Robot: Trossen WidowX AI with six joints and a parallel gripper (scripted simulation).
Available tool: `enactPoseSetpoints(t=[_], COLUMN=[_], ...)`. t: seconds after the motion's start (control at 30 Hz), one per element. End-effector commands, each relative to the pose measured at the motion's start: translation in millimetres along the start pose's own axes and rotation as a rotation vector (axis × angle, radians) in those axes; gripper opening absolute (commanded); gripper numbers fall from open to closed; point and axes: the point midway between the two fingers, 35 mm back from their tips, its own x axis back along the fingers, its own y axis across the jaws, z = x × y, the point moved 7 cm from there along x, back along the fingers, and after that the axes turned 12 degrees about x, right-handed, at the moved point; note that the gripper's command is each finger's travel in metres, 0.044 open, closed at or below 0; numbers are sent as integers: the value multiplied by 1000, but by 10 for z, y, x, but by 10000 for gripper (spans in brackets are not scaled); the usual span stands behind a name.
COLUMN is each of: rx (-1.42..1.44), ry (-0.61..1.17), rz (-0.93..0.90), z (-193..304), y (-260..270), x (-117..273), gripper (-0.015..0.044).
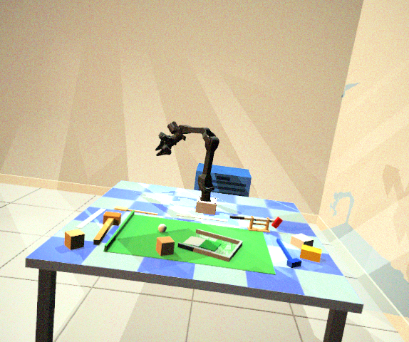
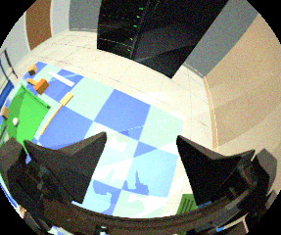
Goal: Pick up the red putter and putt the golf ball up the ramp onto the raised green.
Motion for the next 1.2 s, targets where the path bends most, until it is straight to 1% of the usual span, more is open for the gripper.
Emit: enactPoseSetpoints(t=[0.0, 0.03, 0.3, 0.43, 0.57, 0.7, 0.87, 1.0, 1.17], rx=[6, 23, 309, 453, 602, 769, 962, 1116, 1280], ry=[1, 3, -21, -67, -111, -162, -219, -257, -282], rz=[-5, -21, -277, -409, -537, -656, -786, -895, -1012], z=[-12, -47, -656, -959, -1192, -1330, -1384, -1334, -1124], y=[15, 61, 955, 1511, 2112, 2727, 3427, 4008, 4615], x=[-14, -55, -566, -701, -739, -688, -523, -289, 88], gripper=[426, 440, 440, 440, 440, 440, 440, 440, 440])
